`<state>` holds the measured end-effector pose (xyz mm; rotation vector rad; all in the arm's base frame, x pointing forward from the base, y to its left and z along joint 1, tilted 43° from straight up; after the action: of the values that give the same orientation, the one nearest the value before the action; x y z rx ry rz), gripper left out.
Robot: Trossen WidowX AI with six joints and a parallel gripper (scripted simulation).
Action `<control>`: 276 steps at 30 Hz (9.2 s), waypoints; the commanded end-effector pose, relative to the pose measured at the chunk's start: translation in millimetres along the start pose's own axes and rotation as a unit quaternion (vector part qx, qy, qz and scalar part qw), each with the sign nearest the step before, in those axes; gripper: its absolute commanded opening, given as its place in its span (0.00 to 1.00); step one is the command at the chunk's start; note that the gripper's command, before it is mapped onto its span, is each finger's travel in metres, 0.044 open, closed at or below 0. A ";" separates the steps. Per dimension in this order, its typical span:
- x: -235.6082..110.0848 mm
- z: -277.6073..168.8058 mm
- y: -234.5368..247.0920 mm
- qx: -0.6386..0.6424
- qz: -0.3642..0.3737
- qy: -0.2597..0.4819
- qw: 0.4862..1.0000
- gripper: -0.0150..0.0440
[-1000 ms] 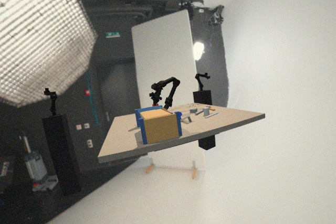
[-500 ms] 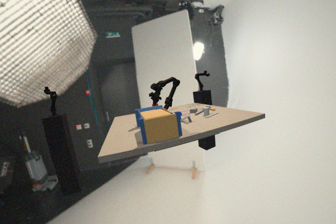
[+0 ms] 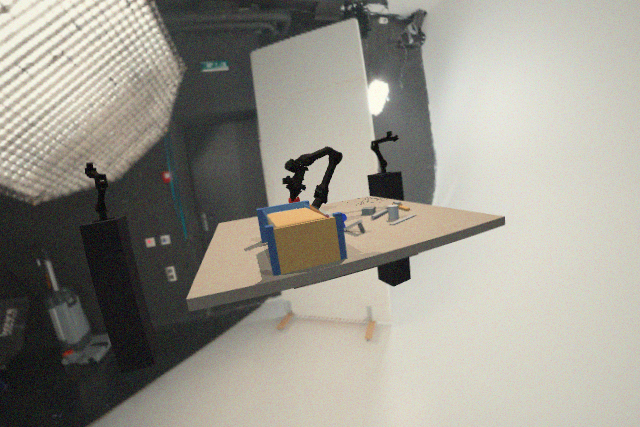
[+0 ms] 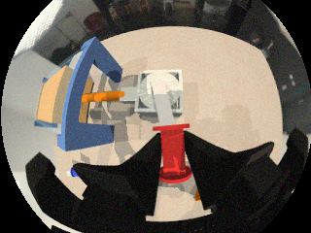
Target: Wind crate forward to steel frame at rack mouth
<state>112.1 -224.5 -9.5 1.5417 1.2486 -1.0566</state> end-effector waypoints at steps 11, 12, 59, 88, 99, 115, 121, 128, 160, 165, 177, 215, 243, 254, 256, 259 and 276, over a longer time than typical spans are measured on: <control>15.7 3.3 -28.9 0.008 -0.029 0.009 1.000 0.25; 15.9 3.9 -30.0 0.008 -0.029 0.008 1.000 0.25; 27.9 33.6 -65.9 0.008 -0.031 0.007 0.999 0.25; 38.6 58.2 -79.1 0.008 -0.031 0.005 0.999 0.25; 42.9 68.0 -81.9 0.008 -0.031 0.005 0.999 0.25; 49.6 82.8 -83.7 0.008 -0.031 0.004 0.999 0.25; 52.1 88.3 -83.6 0.008 -0.031 0.004 0.999 0.25; 61.8 109.4 -79.9 0.008 -0.031 0.003 0.999 0.25; 74.4 135.9 -65.8 0.007 -0.030 0.001 1.000 0.25; 76.3 139.8 -62.6 0.007 -0.030 0.001 1.000 0.25; 80.4 148.0 -54.4 0.007 -0.030 0.001 1.000 0.25; 90.4 167.0 -21.7 0.007 -0.028 0.000 1.000 0.25; 94.4 172.9 6.6 0.006 -0.027 0.000 1.000 0.25; 95.1 173.2 17.8 0.006 -0.026 0.000 1.000 0.25; 95.2 173.2 19.9 0.006 -0.026 0.000 1.000 0.25; 95.3 172.9 24.1 0.006 -0.026 0.000 1.000 0.25; 95.1 170.7 39.2 0.006 -0.025 0.001 1.000 0.25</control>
<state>116.6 -380.9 -137.8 1.5007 1.2874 -1.1759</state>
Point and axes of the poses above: the point midway between the two fingers, 35 mm back from their tips, its own x axis out along the fingers, its own y axis across the jaws, z = x × y, the point moved 1 cm from there along -x, back along the fingers
